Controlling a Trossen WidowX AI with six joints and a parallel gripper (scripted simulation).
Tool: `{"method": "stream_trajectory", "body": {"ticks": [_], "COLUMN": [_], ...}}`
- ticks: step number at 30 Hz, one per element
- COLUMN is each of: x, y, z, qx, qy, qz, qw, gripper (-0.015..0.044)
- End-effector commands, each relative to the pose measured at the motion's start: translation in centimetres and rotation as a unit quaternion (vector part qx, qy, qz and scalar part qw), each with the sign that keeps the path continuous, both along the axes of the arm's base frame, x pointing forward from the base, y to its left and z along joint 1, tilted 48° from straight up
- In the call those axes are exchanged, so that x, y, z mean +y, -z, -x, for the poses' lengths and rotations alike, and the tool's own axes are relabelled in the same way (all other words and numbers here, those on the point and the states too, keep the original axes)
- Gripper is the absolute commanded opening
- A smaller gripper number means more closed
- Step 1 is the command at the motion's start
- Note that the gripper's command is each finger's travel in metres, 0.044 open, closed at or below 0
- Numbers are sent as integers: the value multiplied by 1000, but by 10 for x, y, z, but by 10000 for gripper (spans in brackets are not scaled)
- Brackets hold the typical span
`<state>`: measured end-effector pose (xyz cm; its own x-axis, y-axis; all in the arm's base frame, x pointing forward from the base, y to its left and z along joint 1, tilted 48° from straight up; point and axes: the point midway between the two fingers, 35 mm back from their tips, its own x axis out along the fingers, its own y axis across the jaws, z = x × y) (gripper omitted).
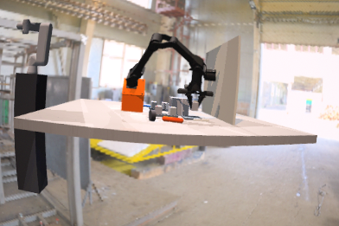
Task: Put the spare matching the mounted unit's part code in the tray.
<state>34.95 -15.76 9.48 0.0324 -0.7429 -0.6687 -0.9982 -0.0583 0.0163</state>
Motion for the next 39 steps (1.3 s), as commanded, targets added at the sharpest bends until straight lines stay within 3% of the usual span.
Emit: {"method": "stream_trajectory", "body": {"ticks": [1, 31, 39], "x": [-3, -25, -24], "y": [4, 20, 17], "z": [0, 5, 5], "qx": [2, 2, 0], "qy": [-2, -2, 0], "qz": [-1, 4, 5], "qw": [1000, 1000, 1000], "gripper": [0, 0, 210]}}
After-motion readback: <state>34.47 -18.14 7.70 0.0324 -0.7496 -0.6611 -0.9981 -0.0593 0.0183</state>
